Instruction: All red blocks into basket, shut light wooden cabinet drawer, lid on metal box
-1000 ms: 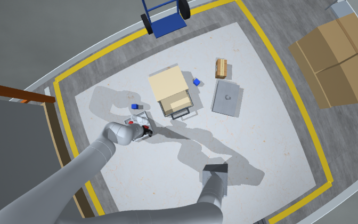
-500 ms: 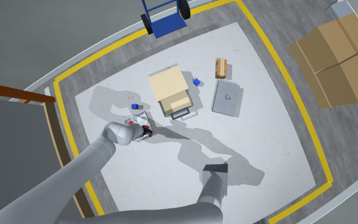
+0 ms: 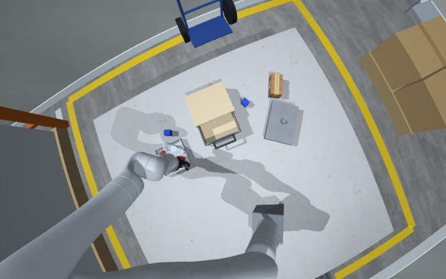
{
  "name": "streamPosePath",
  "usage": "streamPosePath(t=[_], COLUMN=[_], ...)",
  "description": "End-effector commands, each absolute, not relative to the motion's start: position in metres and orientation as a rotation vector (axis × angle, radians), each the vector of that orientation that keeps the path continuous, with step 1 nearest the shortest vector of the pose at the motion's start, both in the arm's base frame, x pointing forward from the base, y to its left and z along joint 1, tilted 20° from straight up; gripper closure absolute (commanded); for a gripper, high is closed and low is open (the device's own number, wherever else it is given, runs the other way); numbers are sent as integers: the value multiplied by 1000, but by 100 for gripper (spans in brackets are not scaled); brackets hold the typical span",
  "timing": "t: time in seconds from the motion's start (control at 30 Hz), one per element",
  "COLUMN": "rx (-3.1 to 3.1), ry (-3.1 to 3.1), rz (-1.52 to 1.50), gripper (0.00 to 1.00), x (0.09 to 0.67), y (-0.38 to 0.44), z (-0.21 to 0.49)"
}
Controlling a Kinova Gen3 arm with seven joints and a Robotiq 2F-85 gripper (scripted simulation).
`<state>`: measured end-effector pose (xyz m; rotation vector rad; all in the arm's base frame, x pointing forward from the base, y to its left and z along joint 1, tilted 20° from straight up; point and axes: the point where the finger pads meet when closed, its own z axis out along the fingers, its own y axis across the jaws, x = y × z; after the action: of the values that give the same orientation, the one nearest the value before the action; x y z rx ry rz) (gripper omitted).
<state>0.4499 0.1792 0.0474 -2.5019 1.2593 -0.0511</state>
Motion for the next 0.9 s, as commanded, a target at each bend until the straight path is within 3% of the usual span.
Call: streamPosePath(t=[0.0, 0.87], rx=[-2501, -2501], ry=[1259, 1259], rz=[-52, -52], gripper=[47, 47], x=[450, 436], y=[179, 158], z=[50, 120])
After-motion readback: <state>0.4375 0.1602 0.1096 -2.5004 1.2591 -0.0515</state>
